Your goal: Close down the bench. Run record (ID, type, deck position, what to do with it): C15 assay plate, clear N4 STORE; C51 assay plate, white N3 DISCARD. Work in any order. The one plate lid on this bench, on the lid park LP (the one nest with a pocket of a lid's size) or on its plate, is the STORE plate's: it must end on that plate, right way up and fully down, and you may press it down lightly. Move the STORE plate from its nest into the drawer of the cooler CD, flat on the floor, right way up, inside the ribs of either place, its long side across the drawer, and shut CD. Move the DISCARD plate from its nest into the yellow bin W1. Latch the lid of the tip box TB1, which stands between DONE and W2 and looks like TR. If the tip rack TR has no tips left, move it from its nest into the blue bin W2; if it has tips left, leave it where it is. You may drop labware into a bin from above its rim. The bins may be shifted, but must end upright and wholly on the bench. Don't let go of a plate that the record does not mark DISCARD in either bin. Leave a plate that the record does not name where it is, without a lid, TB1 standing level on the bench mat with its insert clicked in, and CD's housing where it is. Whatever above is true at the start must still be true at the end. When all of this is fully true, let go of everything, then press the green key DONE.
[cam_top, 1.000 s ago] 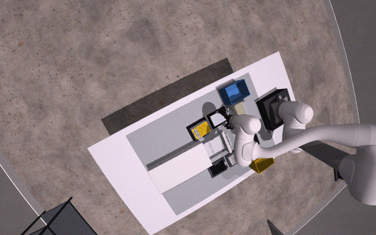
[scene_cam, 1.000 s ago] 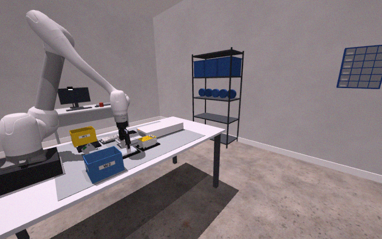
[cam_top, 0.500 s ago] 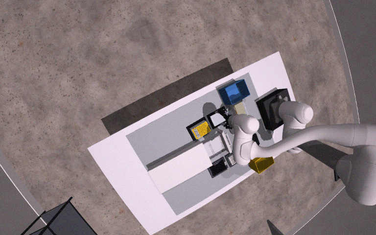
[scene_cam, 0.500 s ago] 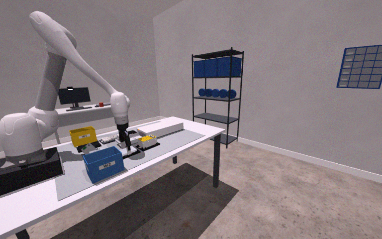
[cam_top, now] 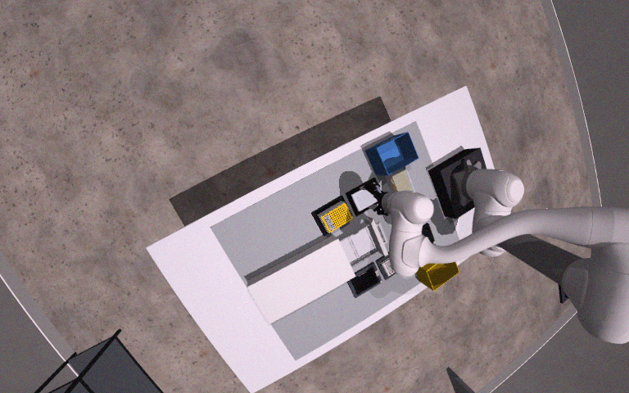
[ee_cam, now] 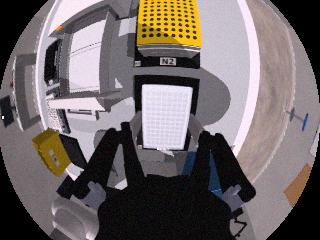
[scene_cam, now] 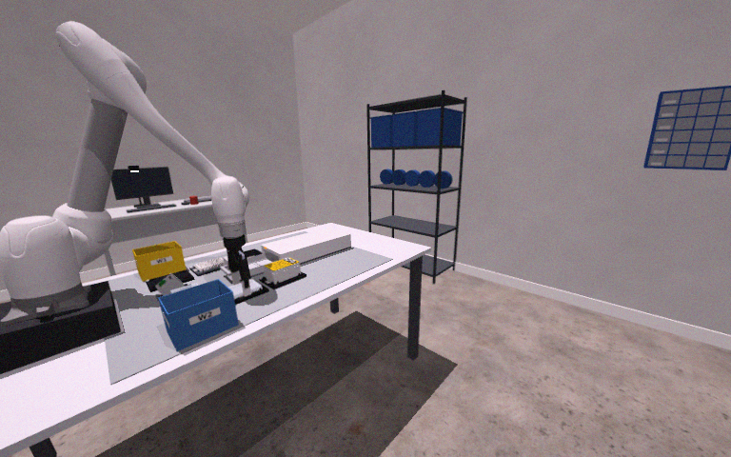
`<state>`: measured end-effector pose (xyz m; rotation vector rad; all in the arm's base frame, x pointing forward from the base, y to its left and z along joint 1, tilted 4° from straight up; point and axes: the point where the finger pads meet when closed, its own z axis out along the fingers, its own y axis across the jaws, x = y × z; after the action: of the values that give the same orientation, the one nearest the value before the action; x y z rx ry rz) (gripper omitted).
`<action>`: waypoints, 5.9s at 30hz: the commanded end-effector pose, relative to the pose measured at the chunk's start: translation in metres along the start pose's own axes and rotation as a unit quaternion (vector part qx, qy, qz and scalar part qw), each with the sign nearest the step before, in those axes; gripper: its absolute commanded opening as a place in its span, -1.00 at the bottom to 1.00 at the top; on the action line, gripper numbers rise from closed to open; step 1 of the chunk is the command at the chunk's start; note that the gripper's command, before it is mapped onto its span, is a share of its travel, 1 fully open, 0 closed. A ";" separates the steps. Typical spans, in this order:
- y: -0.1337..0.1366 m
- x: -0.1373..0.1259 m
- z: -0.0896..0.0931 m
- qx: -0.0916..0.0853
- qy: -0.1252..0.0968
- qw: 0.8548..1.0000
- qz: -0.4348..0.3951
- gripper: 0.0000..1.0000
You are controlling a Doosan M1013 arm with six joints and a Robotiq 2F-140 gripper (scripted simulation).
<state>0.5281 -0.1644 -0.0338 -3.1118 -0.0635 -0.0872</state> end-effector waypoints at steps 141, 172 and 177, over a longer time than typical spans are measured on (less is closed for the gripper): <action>0.000 0.000 -0.085 0.000 0.000 1.000 0.000 -1.00; 0.000 0.000 -0.121 0.000 0.000 1.000 0.000 -1.00; 0.000 0.000 -0.127 0.000 0.000 1.000 0.000 -1.00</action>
<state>0.5212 -0.1680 0.0896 -3.1118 -0.0635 -0.0873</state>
